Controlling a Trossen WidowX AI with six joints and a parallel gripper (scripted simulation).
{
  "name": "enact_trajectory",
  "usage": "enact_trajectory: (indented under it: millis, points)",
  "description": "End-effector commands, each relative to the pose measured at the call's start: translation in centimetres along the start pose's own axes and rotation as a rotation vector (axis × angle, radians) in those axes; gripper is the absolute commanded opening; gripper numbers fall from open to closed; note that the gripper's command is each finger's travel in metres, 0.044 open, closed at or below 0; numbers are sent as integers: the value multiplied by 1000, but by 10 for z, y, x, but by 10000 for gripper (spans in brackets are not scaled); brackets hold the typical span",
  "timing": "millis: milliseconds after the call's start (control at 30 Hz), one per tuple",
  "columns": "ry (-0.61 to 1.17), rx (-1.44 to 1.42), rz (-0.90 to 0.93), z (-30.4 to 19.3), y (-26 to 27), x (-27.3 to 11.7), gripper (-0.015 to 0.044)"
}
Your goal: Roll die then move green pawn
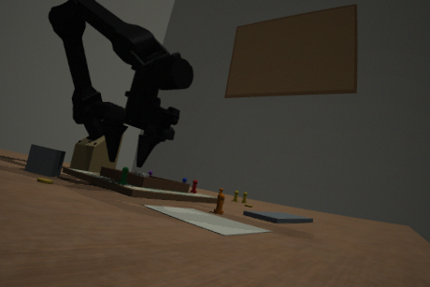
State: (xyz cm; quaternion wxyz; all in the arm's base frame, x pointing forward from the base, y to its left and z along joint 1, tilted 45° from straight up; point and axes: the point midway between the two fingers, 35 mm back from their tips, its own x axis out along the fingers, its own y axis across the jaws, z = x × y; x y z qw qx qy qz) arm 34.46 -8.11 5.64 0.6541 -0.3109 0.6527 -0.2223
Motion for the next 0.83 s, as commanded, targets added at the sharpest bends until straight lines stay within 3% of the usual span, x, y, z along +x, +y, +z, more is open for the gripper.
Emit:
enact_trajectory:
  millis: [0, 100, 200, 533, 567, 800]
  points:
    - [-20, 7, -7, 3, -1, -22, 420]
    - [-21, 8, -4, 2, 2, -24, 440]
    - [-30, 13, 26, -18, 37, -45, 440]
    - [-10, 59, 16, -143, 121, -98, 440]
    - [-24, 36, 40, -110, 113, -93, 440]
    - [-24, 36, 40, -110, 113, -93, 440]
